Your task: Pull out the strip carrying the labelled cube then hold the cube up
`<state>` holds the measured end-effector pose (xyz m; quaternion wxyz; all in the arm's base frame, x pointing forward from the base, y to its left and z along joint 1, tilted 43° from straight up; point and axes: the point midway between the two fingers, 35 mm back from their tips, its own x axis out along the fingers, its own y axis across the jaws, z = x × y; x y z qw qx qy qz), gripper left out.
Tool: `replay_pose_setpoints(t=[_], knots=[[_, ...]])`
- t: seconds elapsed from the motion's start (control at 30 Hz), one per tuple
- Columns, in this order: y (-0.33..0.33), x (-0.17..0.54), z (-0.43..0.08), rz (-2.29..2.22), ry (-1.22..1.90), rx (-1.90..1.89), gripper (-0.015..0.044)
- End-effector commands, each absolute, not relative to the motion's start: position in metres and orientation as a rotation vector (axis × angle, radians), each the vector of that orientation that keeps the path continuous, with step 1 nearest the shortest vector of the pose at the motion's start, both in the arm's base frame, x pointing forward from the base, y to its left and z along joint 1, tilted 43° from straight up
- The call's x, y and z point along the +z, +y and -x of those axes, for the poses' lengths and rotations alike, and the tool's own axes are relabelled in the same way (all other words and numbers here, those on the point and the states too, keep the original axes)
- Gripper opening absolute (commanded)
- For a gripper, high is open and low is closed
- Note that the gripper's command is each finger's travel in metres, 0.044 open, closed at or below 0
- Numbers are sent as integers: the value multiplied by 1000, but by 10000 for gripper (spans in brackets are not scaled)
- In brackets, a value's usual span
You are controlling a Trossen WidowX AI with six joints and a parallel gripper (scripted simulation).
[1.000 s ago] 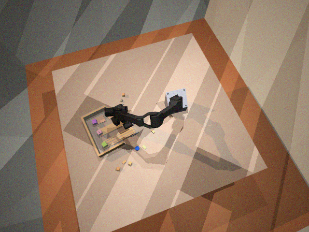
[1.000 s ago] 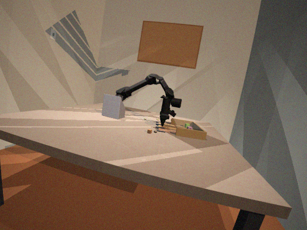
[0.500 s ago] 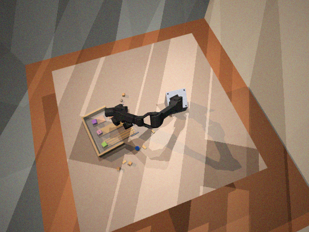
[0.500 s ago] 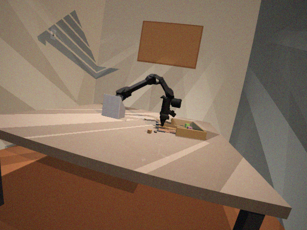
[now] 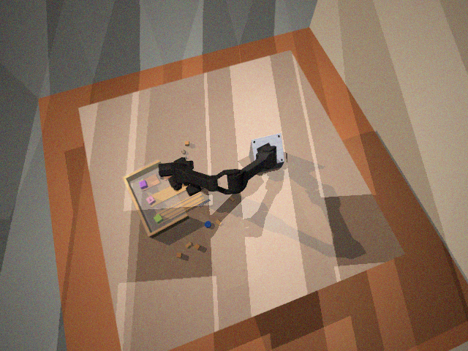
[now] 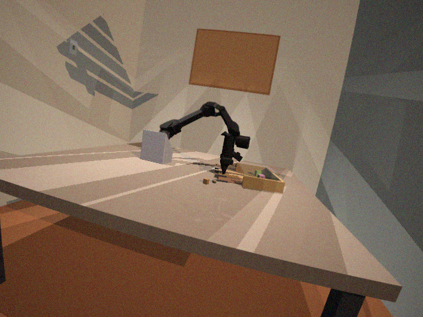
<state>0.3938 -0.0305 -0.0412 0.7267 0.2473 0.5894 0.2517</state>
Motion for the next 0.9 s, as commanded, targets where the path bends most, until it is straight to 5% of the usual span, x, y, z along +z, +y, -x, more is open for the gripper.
replay_pose_setpoints(t=[0.0,0.87], knots=[[-29,-42,-395,-550,1297,557,0],[-28,-47,-376,-550,1298,556,0]])
